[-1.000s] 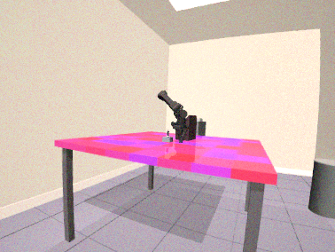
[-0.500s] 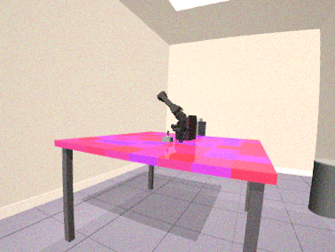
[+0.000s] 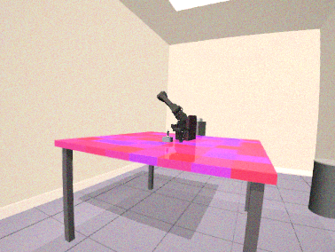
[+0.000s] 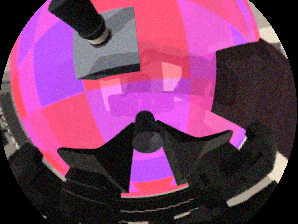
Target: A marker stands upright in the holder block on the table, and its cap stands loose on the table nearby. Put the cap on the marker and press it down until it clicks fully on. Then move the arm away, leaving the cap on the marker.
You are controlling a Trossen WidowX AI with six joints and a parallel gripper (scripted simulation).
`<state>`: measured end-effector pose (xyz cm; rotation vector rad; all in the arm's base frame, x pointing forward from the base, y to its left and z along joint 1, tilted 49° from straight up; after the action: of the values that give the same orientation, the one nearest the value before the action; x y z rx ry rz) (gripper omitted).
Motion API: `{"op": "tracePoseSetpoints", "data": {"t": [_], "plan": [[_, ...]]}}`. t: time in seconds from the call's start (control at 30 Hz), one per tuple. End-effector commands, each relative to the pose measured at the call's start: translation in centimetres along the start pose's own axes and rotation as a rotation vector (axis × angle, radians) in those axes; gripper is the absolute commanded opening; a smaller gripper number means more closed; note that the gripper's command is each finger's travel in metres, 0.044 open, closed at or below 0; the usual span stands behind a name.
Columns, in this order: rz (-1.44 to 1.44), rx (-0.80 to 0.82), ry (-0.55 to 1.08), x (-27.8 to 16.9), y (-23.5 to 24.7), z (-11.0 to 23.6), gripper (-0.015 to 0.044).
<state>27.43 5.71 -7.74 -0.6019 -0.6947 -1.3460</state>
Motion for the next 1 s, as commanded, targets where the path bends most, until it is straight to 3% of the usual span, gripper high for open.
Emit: {"op": "tracePoseSetpoints", "data": {"t": [0.0, 0.63, 0.97], "plan": [[-0.003, 0.007, 0.005, -0.1, 0.2, 1.2, 0.0000], [-0.003, 0.006, 0.005, 0.0, 0.1, 5.8, 0.0000], [-0.003, 0.007, 0.006, 3.4, 1.8, 7.8, 0.0000]]}}
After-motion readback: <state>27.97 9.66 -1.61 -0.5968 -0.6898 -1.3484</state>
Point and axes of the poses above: the point midway between the two fingers, 35 mm back from their tips, its own z axis back along the fingers, its own y axis across the jaws, x = y × z, the point moved 5 cm from there along z, back along the fingers, and after that the axes turned 1 degree about z, right-handed, at the moved point
